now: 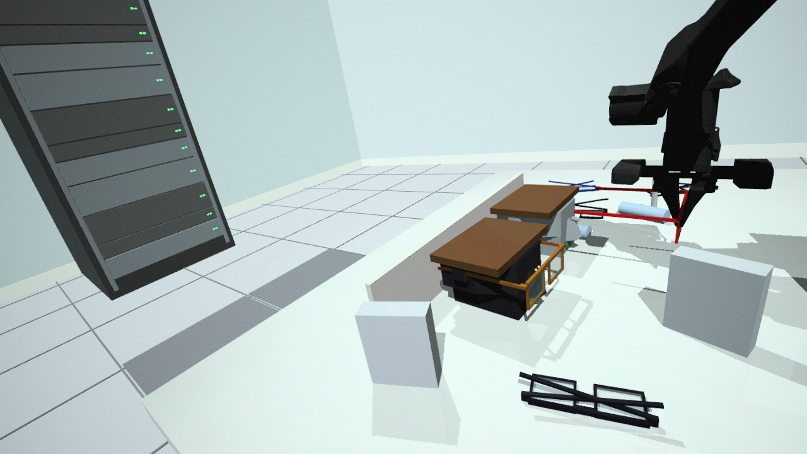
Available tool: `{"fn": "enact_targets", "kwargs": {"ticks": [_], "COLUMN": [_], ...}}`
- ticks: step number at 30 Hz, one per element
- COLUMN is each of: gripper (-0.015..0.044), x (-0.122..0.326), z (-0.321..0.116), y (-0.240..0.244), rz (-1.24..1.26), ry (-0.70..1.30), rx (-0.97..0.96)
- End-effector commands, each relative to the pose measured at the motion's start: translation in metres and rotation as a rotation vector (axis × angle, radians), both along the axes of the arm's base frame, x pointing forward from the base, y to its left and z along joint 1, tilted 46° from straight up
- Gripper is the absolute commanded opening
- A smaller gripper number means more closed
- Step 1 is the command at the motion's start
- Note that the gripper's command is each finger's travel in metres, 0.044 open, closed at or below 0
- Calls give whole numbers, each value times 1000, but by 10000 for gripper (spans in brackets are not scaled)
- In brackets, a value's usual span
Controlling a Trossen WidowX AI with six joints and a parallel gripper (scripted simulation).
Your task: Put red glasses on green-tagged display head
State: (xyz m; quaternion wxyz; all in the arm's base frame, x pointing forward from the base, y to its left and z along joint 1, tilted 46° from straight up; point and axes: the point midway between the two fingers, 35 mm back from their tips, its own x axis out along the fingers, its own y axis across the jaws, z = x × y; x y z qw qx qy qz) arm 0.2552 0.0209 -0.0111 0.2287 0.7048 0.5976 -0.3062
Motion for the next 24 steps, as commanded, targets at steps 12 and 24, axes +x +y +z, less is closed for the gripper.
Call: {"fn": "enact_targets", "kwargs": {"ticks": [12,24], "gripper": [0,0], "x": [-1,-1], "z": [-11,-19], "y": [8,12], "rz": [-5,-5], "ry": [14,14], "rx": [11,12]}}
